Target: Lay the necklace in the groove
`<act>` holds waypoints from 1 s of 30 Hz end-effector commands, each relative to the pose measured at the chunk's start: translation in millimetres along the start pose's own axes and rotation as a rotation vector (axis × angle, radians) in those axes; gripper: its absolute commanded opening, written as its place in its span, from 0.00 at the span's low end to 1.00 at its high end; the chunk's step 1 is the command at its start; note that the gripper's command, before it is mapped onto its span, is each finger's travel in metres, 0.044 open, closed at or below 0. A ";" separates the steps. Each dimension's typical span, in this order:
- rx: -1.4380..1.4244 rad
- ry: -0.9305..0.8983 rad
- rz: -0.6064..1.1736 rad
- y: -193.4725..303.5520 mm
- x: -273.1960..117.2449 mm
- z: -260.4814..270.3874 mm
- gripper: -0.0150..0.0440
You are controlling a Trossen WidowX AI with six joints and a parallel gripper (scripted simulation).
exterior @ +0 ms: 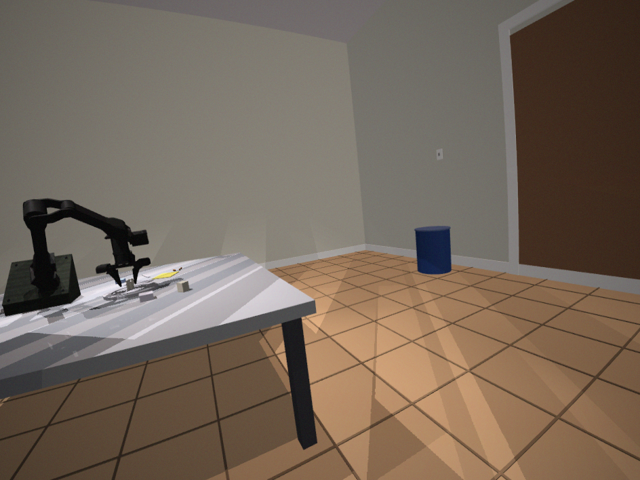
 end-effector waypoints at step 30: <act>-0.005 -0.002 0.006 0.5 14.5 0.9 0.29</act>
Point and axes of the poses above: the point midway between the two fingers, 35 mm back from their tips, its own x axis out along the fingers, its own z axis across the jaws, y = z × x, the point moved 4 cm from there along -x, back along the fingers, and after that the axes turned 12 degrees about x, right-handed, at the moved point
